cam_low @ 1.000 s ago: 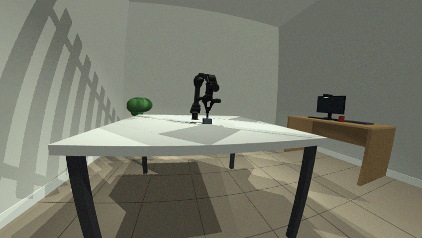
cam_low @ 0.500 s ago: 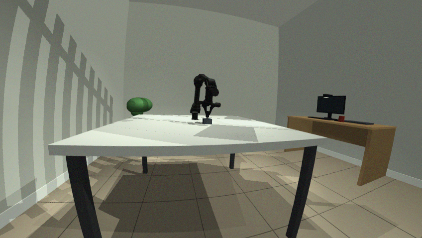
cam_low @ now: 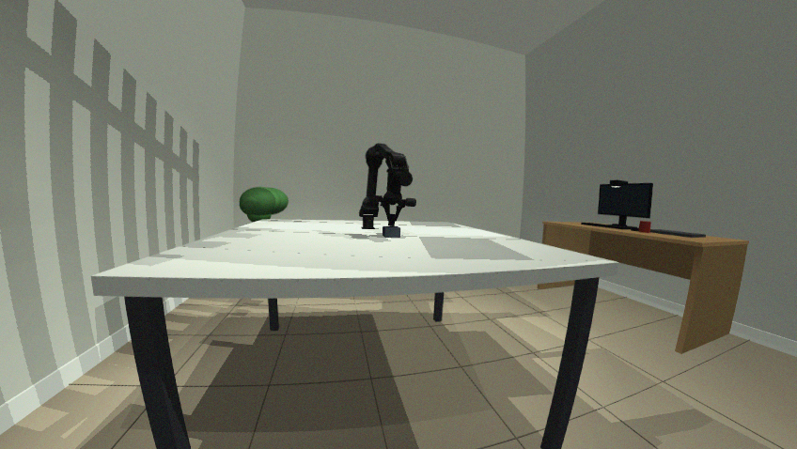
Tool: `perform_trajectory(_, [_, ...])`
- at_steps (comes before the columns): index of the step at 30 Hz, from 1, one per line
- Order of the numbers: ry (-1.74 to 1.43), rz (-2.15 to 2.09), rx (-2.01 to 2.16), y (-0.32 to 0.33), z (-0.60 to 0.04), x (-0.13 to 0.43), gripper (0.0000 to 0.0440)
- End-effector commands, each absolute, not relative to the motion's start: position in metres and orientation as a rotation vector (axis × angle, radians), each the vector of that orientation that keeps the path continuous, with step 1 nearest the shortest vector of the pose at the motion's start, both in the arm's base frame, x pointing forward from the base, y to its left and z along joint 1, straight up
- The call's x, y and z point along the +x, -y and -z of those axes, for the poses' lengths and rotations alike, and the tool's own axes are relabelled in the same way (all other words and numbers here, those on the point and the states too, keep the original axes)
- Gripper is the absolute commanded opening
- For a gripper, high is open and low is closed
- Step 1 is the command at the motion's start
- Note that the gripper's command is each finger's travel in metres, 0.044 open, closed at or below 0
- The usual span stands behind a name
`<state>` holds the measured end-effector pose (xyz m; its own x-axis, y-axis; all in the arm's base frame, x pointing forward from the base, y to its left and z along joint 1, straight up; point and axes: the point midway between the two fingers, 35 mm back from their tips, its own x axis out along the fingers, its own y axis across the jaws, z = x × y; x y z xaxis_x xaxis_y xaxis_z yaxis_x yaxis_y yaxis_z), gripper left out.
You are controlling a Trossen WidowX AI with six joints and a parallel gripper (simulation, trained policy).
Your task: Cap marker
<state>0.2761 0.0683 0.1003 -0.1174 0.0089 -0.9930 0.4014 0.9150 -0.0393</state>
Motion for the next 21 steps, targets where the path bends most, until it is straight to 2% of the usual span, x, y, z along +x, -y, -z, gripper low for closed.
perform_trajectory(1, [-1.692, 0.358, 0.281, -0.0631, -0.0833, 0.2729, 0.0057])
perform_trajectory(21, [-1.676, 0.316, 0.224, -0.0565, -0.0760, 0.2763, 0.0094])
